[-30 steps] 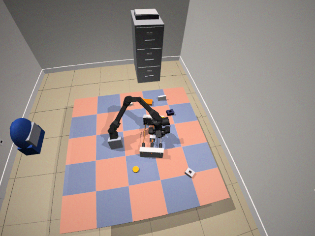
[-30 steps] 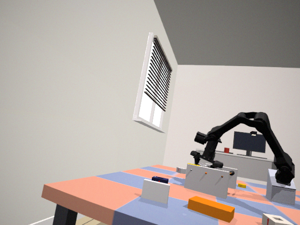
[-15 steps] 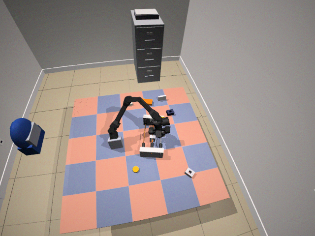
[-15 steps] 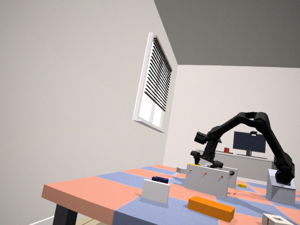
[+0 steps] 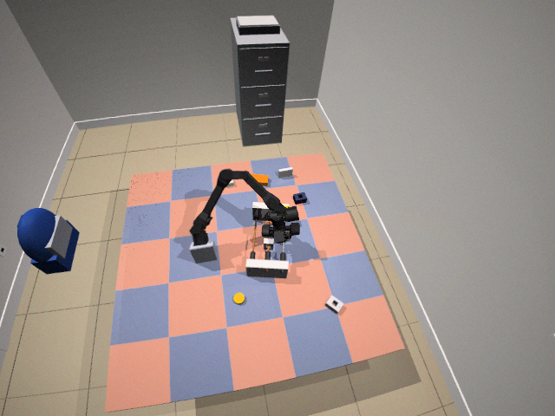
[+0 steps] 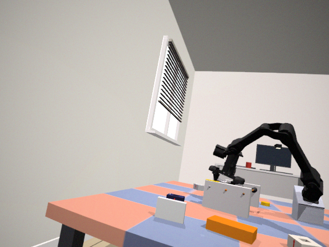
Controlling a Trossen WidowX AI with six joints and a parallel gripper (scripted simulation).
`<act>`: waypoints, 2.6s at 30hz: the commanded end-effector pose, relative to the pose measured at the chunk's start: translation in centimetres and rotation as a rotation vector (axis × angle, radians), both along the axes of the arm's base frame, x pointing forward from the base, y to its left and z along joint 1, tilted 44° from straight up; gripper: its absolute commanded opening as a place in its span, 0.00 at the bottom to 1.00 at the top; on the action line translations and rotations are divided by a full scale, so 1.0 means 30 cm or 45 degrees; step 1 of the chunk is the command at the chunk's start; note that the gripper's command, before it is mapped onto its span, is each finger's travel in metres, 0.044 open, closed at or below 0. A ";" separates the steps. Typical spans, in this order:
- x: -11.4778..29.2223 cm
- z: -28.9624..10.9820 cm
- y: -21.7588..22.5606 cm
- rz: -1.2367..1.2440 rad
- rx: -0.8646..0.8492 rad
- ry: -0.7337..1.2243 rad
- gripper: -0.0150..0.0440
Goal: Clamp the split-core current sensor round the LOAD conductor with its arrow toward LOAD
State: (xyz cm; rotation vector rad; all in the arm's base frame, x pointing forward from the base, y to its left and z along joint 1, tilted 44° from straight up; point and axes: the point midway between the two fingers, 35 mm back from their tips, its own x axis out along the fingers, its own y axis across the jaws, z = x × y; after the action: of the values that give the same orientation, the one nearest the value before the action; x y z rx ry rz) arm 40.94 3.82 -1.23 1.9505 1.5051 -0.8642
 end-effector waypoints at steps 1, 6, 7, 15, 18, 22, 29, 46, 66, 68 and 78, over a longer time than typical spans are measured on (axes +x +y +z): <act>0.010 0.025 0.005 -0.002 0.019 -0.024 0.25; 0.010 0.025 0.005 -0.002 0.019 -0.024 0.25; 0.010 0.025 0.005 -0.002 0.019 -0.024 0.25; 0.010 0.025 0.005 -0.002 0.019 -0.024 0.25; 0.010 0.025 0.005 -0.002 0.019 -0.024 0.25; 0.000 0.000 0.000 0.000 0.000 0.000 0.25; 0.000 0.000 0.000 0.000 0.000 0.000 0.25; 0.000 0.000 0.000 0.000 0.000 0.000 0.25; 0.000 0.000 0.000 0.000 0.000 0.000 0.25; 0.000 0.000 0.000 0.000 0.000 0.000 0.25; 0.000 0.000 0.000 0.000 0.000 0.000 0.25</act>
State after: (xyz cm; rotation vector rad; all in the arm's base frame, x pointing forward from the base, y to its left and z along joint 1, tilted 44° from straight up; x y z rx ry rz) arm 40.87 3.78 -1.33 1.9473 1.5040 -0.8717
